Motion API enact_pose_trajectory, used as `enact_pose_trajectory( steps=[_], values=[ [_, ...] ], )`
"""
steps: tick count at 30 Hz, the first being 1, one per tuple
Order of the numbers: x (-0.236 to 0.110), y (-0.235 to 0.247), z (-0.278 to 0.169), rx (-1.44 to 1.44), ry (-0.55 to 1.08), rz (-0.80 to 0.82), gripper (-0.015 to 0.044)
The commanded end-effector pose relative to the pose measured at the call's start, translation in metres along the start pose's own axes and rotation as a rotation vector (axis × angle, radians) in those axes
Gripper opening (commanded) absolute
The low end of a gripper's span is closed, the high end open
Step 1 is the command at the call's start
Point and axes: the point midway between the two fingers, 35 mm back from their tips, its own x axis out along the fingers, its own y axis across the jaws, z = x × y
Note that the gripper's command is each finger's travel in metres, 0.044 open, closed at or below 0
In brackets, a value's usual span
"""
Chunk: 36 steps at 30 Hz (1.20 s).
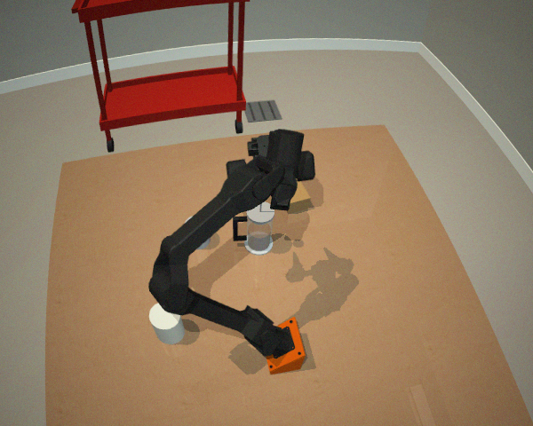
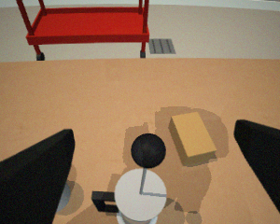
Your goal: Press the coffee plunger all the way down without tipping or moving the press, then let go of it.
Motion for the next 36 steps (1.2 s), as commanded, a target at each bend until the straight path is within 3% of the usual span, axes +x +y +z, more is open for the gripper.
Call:
enact_pose_trajectory(
  steps=[1, 6, 36],
  values=[
    [0.009, -0.002, -0.020, 0.060, 0.003, -0.009, 0.0440],
    [0.022, 0.001, -0.044, 0.060, 0.001, -0.008, 0.0440],
    [0.062, 0.001, -0.044, 0.059, -0.001, -0.007, 0.0440]
  ],
)
